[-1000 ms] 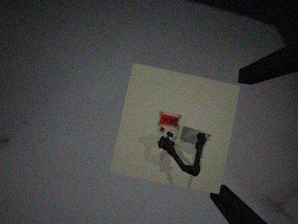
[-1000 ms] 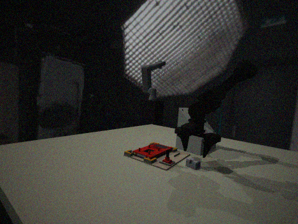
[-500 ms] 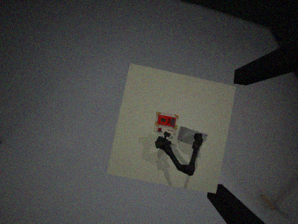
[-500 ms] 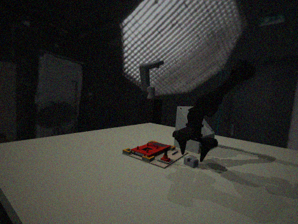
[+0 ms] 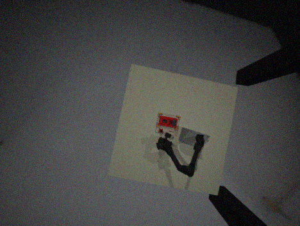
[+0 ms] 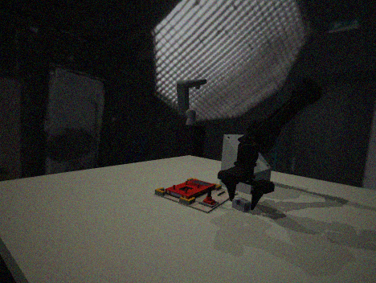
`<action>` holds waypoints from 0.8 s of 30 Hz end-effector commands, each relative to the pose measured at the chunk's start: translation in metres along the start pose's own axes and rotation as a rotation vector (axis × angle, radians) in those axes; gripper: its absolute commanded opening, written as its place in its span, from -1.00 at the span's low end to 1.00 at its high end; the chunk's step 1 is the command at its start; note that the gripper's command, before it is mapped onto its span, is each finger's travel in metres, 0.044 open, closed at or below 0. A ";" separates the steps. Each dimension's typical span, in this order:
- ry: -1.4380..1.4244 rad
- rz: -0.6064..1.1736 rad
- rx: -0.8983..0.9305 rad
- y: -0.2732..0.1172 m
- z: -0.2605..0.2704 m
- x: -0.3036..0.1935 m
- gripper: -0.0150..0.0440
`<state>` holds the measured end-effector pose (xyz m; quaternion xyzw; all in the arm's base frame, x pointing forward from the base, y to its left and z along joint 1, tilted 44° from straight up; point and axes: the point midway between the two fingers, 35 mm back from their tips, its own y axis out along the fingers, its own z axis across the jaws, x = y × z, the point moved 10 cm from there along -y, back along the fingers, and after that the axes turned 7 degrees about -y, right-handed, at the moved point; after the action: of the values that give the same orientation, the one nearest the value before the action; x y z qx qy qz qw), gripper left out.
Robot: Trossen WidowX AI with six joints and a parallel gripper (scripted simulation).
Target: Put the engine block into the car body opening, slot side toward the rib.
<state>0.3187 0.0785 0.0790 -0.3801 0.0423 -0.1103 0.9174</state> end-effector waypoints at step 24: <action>0.025 -0.031 0.025 -0.016 0.003 0.005 -0.49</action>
<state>0.3199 0.0728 0.0877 -0.3694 0.0498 -0.1272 0.9192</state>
